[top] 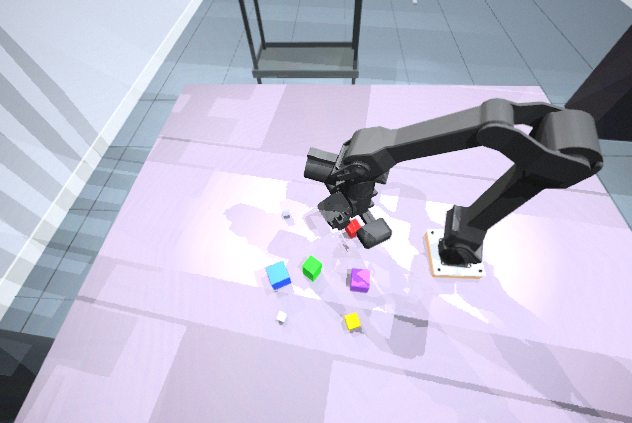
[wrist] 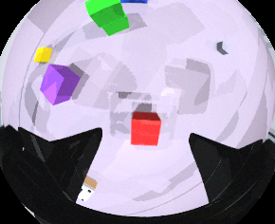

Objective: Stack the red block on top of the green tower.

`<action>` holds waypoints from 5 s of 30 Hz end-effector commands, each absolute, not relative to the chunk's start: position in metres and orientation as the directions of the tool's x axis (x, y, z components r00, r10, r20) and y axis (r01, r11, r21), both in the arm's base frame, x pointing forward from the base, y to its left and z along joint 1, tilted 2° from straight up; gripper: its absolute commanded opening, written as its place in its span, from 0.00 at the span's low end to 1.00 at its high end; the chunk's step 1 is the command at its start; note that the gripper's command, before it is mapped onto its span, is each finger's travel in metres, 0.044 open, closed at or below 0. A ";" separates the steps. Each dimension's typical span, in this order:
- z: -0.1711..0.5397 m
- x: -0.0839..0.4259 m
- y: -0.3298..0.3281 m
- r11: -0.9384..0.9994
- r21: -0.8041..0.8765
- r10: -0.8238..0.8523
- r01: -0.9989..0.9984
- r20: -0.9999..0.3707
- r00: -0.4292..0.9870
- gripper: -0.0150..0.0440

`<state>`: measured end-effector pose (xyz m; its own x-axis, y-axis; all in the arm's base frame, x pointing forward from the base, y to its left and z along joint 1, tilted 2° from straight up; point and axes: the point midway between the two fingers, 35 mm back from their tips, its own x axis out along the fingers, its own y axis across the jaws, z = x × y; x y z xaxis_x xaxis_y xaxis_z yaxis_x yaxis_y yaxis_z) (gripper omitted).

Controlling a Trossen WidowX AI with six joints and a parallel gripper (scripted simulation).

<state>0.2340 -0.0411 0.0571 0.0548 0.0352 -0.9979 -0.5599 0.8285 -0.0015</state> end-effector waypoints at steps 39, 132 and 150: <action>0.024 0.232 -0.041 0.826 0.001 0.033 -0.563 -0.998 0.046 0.73; 0.097 0.311 0.076 0.826 0.007 0.045 -0.564 -0.998 0.054 0.25; 0.094 0.311 0.076 0.826 0.007 0.045 -0.564 -0.998 0.054 0.25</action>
